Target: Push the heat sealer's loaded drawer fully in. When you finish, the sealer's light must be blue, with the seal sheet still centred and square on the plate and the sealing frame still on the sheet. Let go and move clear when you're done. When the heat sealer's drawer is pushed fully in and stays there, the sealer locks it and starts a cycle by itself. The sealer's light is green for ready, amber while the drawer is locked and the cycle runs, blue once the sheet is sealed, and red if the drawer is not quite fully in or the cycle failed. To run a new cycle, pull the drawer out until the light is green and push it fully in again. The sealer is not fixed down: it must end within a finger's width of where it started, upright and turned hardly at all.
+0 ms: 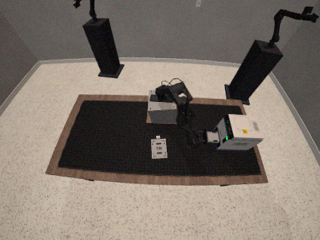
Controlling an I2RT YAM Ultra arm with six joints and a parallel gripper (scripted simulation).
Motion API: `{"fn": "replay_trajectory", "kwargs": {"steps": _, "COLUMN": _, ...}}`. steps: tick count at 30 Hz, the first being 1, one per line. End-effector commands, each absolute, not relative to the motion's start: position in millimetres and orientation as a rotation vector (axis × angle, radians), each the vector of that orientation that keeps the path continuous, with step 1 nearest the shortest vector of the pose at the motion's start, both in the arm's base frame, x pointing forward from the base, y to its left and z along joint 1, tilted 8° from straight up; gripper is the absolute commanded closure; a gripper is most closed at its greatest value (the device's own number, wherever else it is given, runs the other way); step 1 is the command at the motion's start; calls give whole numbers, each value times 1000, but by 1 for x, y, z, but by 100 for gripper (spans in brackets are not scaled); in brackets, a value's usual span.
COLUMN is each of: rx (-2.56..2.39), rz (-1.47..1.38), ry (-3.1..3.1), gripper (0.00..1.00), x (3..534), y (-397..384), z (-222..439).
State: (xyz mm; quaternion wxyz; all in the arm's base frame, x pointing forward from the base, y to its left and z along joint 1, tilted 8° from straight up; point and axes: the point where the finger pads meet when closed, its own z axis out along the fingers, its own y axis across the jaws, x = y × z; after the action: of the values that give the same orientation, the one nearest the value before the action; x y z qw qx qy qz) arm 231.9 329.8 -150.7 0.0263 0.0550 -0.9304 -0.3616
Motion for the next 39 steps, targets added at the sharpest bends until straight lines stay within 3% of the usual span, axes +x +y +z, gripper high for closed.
{"fn": "replay_trajectory", "kwargs": {"steps": 1, "rx": 207, "rz": -1164, "ry": -2911, "gripper": 100, "x": 248, "y": 344, "z": -136}}
{"fn": "replay_trajectory", "kwargs": {"steps": 39, "rx": 180, "rz": -1122, "ry": -2895, "gripper": 100, "x": 233, "y": 387, "z": -156}}
